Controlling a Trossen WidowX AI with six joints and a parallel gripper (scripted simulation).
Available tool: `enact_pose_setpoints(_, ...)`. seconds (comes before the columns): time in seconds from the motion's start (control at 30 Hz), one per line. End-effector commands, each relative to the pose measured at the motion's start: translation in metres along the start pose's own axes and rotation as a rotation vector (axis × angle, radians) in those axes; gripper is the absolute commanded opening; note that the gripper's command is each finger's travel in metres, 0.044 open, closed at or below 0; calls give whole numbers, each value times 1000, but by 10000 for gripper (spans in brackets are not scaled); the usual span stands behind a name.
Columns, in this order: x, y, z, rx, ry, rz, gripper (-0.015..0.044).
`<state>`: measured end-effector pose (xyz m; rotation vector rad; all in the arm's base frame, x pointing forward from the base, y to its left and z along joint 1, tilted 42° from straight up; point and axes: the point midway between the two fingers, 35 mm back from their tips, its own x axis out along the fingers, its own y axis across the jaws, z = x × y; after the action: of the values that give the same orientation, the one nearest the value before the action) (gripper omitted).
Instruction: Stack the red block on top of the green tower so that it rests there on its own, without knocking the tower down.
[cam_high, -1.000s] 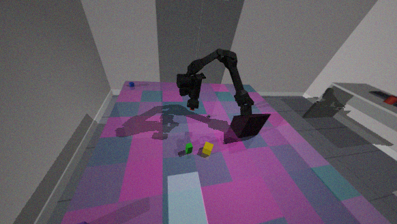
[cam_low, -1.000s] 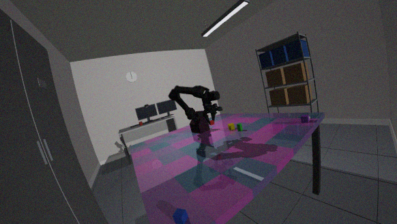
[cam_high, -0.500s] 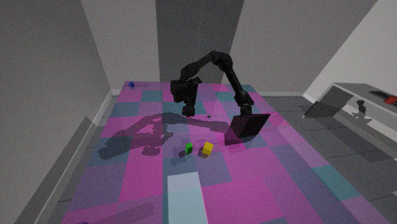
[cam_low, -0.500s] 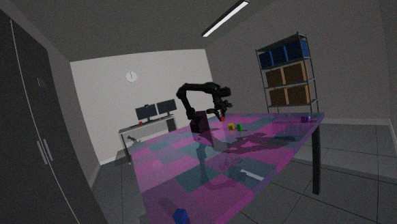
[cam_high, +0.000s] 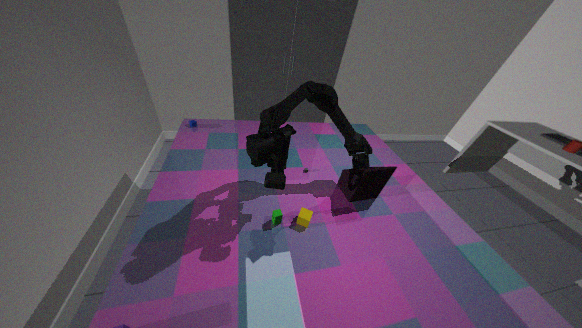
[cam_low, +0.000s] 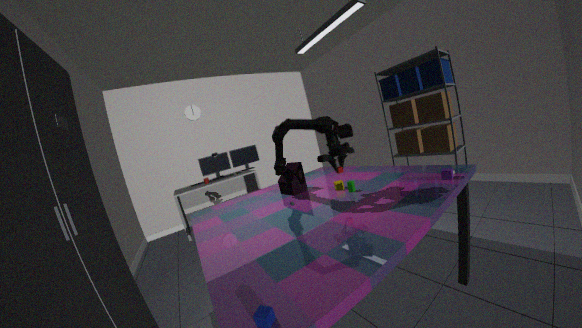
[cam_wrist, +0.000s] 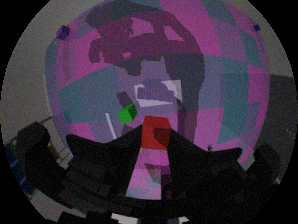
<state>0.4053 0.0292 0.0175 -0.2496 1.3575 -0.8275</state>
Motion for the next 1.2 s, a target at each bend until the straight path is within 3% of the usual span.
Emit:
enact_pose_setpoints(0.0, 3, 26, -8, -8, 8, -3, 0)
enact_pose_setpoints(0.27, 7, 66, -22, 6, 3, -9, 0)
enact_pose_setpoints(1.17, 71, 65, -23, 7, 2, -11, 0)
